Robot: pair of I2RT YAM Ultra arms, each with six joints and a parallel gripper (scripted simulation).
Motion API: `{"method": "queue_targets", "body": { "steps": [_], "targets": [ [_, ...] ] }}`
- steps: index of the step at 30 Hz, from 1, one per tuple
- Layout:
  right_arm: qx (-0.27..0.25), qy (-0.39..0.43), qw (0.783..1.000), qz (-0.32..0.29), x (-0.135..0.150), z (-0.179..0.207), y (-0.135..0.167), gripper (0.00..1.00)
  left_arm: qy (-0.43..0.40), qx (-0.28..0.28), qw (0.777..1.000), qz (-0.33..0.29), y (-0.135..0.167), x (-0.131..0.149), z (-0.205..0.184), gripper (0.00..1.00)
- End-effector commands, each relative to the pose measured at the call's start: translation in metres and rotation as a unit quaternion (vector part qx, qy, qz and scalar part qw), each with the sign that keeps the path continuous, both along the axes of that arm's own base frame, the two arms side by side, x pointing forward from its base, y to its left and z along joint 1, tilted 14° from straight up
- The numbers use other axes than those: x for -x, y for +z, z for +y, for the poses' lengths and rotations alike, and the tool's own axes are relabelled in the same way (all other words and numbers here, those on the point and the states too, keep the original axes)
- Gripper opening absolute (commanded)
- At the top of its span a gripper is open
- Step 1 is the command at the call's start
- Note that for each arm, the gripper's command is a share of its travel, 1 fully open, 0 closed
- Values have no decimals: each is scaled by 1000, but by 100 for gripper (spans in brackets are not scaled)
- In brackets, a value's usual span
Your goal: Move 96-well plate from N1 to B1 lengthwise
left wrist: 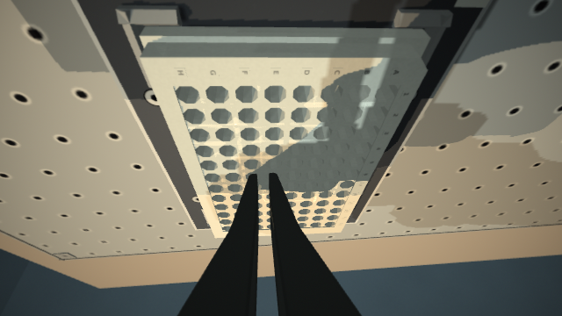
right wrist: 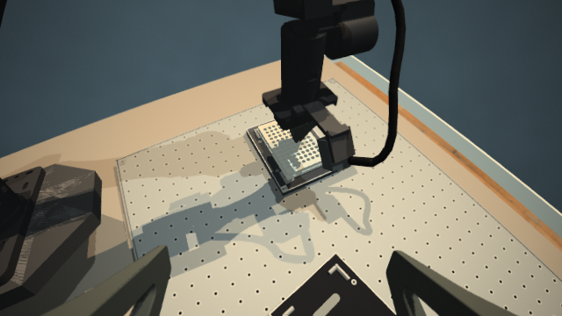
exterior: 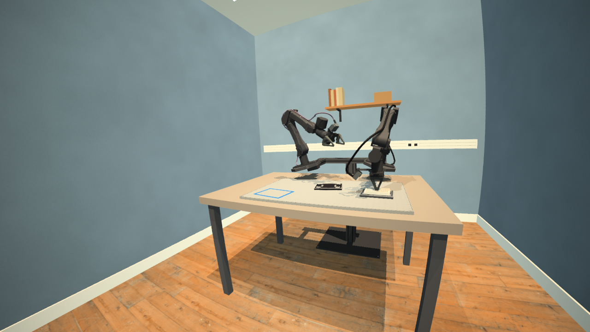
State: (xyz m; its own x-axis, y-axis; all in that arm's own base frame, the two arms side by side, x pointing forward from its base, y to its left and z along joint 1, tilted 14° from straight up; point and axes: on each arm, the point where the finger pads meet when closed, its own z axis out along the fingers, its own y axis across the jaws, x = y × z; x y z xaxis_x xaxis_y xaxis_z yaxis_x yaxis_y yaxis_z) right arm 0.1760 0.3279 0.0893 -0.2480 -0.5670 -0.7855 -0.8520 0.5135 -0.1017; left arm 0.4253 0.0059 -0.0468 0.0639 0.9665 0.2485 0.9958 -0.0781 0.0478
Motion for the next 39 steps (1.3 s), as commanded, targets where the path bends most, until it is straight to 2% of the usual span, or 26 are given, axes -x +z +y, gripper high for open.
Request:
{"method": "queue_targets", "body": {
  "steps": [1,3,5,10,13,25,34,39],
  "targets": [
    [-5,-3,1000,-2,0,-1,4,100,7,0,1000,24,-6,14,5,23],
    [-5,-3,1000,-2,0,-1,4,100,8,0,1000,23,8,15,0,45],
    [-5,-3,1000,-2,0,-1,4,100,8,0,1000,23,8,15,0,45],
    [-5,-3,1000,-2,0,-1,4,100,3,1,1000,7,44,13,-10,100],
    [-5,-3,1000,-2,0,-1,4,100,1,3,1000,-10,53,6,-13,100],
    [-5,-3,1000,-2,0,-1,4,100,0,4,1000,-12,53,5,-13,100],
    [-5,-3,1000,-2,0,-1,4,100,0,6,1000,-2,29,4,-11,100],
    [-5,-3,1000,-2,0,-1,4,100,-1,7,1000,-5,27,3,-10,100]
  ]
}}
